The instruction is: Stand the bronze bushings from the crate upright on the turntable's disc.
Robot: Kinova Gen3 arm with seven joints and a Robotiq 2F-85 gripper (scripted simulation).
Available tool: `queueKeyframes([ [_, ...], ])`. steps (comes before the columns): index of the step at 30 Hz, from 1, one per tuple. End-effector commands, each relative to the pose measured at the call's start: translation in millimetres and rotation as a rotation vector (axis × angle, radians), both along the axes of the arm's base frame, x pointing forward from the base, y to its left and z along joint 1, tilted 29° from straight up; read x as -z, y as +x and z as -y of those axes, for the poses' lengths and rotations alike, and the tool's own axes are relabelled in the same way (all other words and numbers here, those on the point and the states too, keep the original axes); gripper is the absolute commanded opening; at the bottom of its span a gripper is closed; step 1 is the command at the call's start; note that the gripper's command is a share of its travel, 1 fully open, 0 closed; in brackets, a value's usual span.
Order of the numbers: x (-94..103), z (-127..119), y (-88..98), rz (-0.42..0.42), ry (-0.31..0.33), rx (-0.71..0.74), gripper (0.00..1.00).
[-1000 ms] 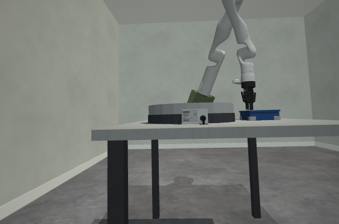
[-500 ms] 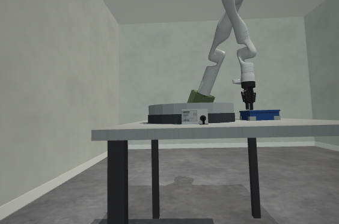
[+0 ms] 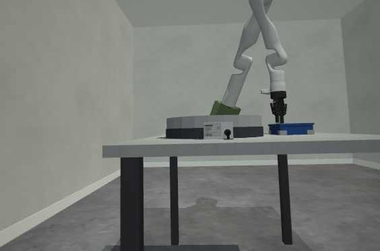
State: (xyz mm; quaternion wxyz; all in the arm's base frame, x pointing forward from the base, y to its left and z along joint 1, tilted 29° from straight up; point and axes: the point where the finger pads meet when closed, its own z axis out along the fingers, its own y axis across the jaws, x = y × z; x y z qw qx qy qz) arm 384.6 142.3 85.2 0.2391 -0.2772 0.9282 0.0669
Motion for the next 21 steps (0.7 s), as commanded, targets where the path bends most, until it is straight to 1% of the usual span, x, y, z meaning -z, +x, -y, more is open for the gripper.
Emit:
queueKeyframes([
  [1, 2.0, -0.9, 0.5, -0.001, 0.001, 0.0, 0.39],
  [4, 3.2, -1.2, 1.0, -0.001, 0.001, 0.0, 0.39],
  [13, 15.4, -4.8, 6.7, -0.001, 0.001, 0.0, 0.39],
  [21, 16.4, -5.1, 7.2, -0.001, 0.001, 0.0, 0.39],
])
